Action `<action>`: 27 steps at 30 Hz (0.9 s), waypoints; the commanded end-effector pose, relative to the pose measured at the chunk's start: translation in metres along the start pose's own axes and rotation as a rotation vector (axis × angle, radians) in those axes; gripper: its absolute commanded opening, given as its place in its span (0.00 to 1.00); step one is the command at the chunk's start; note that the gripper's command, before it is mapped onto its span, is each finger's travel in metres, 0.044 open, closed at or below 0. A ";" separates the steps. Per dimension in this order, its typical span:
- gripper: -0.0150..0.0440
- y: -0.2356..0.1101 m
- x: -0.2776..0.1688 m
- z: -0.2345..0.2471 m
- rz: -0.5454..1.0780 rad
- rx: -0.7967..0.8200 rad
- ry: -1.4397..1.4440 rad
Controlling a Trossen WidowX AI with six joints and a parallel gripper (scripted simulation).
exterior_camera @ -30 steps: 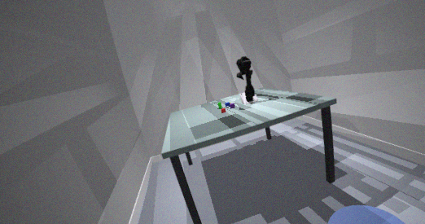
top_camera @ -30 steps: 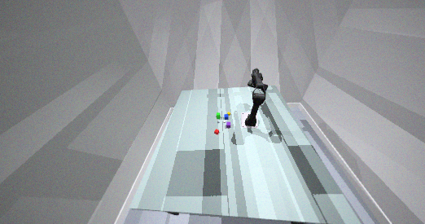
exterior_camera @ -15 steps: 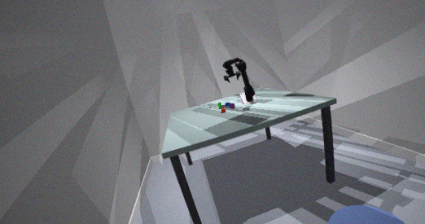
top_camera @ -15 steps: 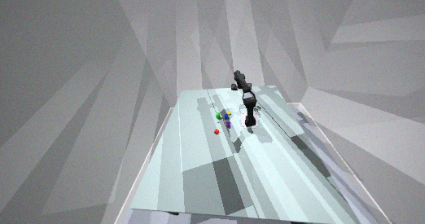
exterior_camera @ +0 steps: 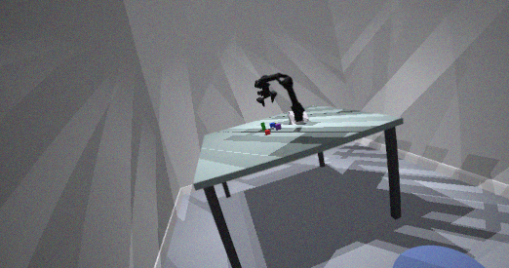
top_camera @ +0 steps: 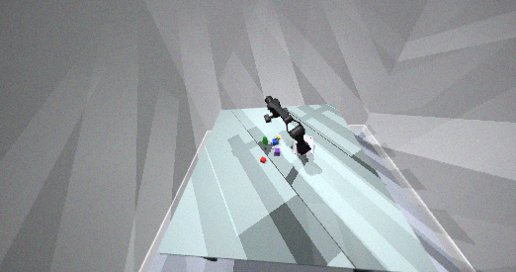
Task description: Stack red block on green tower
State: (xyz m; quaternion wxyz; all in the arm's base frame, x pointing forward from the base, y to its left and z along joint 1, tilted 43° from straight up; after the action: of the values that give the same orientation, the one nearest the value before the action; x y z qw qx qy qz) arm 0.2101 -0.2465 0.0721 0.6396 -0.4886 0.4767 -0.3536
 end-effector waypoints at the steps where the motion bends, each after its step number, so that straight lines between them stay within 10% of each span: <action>1: 1.00 -0.004 -0.032 0.037 0.051 0.051 -0.137; 27: 1.00 -0.029 -0.223 0.168 0.369 0.305 -0.784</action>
State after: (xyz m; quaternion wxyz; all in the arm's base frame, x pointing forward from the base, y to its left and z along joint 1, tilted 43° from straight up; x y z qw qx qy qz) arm 0.3049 -0.0155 0.1621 0.8774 -0.4039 0.2373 -0.1038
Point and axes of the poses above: the point midway between the two fingers, 35 mm back from their tips, its own y axis out along the fingers, its own z axis across the jaws, x = y × z, the point moved 4 cm from there along -y, back along the fingers, and after that the axes turned 6 degrees about y, right-handed, at the moved point
